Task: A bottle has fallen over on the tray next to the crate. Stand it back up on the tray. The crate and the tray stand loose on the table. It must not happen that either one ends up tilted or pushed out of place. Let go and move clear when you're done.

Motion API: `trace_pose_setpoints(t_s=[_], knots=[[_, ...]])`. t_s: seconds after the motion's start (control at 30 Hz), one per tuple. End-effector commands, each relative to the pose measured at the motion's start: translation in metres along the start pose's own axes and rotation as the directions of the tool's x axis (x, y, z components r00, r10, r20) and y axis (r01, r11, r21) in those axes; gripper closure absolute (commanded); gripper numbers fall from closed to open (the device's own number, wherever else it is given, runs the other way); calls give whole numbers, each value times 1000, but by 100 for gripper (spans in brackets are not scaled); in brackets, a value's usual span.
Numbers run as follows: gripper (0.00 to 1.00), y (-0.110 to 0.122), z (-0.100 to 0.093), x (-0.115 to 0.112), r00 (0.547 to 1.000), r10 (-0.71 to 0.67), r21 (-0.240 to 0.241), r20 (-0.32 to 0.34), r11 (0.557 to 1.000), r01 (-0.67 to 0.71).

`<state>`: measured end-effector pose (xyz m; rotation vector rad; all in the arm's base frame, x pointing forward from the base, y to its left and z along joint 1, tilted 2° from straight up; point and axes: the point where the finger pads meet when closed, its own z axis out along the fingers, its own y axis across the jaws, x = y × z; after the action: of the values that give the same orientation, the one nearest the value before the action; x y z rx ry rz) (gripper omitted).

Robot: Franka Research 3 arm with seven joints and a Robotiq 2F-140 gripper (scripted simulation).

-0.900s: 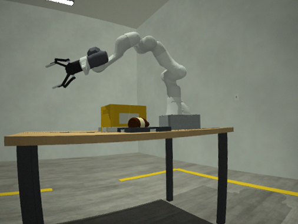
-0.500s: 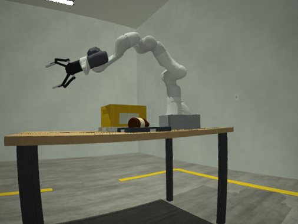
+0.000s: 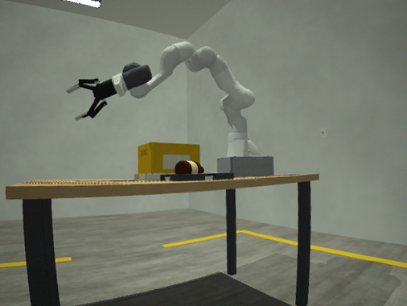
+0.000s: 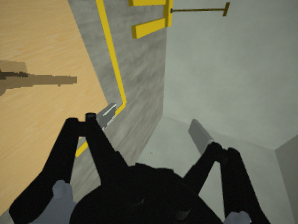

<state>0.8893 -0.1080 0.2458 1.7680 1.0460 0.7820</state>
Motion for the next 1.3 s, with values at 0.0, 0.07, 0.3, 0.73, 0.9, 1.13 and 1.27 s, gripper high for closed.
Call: trace_pose_setpoints(t_s=[0.0, 0.07, 0.3, 0.73, 0.9, 1.13, 1.27], knots=[[0, 3, -9, 5, 977, 214, 0, 19, 977, -215], [0, -1, -21, 10, 938, 344, 17, 37, 939, -344], [0, -8, -35, 16, 861, 504, 31, 67, 862, -507], [0, -27, -70, 26, 640, 754, 41, 150, 642, -766], [0, -27, -70, 26, 605, 780, 36, 158, 608, -793], [0, -41, -91, 31, 424, 880, 15, 215, 431, -902], [0, -58, -114, 35, 244, 931, -21, 272, 259, -966]])
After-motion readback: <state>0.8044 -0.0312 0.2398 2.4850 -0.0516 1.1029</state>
